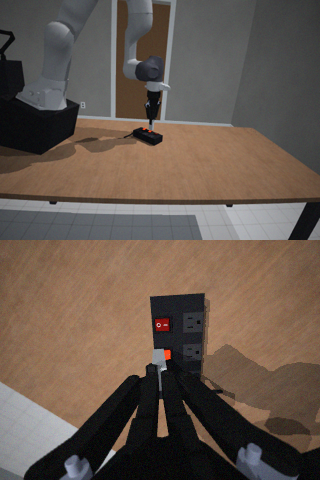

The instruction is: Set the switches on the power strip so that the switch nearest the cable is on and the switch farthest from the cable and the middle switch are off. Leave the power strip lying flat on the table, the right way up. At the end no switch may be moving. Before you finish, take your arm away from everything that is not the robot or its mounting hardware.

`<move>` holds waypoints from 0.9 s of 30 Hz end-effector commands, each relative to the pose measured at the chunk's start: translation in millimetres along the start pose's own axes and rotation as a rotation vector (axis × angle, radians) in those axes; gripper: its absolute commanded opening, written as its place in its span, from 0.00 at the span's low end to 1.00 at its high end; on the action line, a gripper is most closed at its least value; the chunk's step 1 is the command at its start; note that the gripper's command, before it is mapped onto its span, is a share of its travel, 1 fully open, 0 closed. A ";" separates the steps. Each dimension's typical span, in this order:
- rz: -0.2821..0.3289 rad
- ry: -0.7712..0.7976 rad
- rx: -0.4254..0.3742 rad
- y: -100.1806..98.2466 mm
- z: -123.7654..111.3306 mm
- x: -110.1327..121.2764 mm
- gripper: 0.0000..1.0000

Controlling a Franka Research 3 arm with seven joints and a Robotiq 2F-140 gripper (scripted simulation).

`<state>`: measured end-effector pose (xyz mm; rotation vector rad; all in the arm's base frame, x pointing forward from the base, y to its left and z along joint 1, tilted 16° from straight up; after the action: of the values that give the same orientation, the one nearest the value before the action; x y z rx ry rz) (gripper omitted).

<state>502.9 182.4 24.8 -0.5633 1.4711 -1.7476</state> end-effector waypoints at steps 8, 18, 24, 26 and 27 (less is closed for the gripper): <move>0.001 0.000 0.000 3.3 -0.5 0.2 0.00; 0.001 0.000 0.000 7.3 -0.5 0.2 0.00; 0.001 0.000 0.000 9.5 -0.5 0.2 0.00; 0.001 0.000 0.000 9.9 -0.5 0.2 0.00; 0.001 0.000 0.000 10.1 -0.5 0.2 0.00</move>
<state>504.5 182.3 16.1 -0.5668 1.4697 -1.7461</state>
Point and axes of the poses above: the point where the finger pads meet when closed, its own y axis out along the fingers, its own x axis across the jaws, z = x × y, the point moved 2 cm from there along -y, back along the fingers, and after that the axes turned 5 degrees about y, right-handed, at the moved point
